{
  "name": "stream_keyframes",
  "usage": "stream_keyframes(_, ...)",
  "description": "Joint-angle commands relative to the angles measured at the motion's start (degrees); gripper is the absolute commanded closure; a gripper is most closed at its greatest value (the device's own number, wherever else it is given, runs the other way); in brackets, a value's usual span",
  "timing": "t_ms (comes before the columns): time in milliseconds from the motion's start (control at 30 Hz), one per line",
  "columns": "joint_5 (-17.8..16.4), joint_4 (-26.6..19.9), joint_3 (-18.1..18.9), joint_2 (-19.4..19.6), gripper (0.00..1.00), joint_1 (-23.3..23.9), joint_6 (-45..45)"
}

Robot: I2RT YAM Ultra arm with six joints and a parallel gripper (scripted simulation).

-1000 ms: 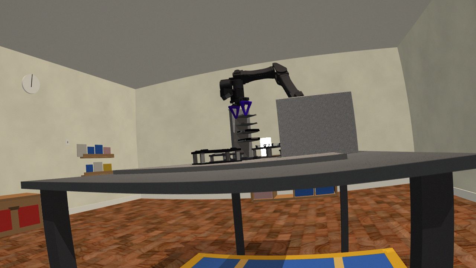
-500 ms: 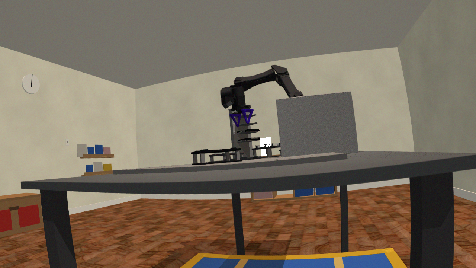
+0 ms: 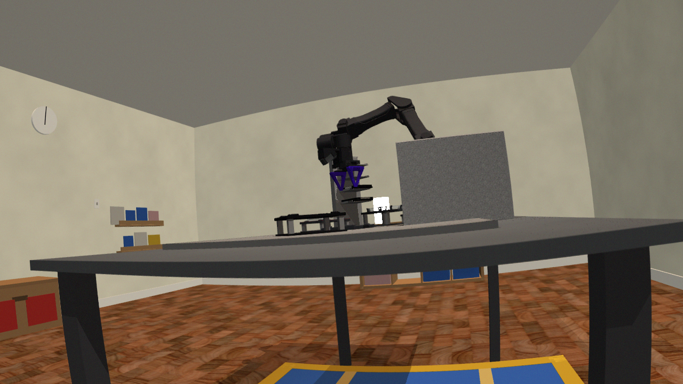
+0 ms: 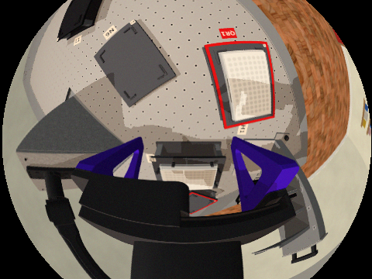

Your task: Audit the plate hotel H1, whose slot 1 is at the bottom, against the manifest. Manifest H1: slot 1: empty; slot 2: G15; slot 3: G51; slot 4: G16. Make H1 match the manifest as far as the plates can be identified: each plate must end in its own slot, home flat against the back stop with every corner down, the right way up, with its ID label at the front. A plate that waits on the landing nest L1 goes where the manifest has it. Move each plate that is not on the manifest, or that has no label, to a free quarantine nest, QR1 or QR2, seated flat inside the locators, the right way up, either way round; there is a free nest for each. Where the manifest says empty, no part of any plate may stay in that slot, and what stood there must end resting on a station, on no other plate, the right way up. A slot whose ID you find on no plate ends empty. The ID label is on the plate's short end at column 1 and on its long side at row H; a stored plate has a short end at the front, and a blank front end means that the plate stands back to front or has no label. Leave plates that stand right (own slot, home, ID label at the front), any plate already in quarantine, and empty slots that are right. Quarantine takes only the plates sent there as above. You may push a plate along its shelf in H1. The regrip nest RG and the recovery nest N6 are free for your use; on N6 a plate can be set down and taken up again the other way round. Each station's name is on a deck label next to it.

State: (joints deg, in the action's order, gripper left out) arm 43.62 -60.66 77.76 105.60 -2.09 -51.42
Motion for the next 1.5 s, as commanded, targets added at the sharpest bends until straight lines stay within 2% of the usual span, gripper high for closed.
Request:
stream_keyframes(0,-0.06,0.99,0.15,-0.26,0.00,-0.48,-0.69)
stream_keyframes(767,-0.06,1.00,0.14,-0.27,0.00,-0.48,-0.70)
stream_keyframes(1467,-0.33,9.69,-4.18,0.63,0.00,3.19,-5.74)
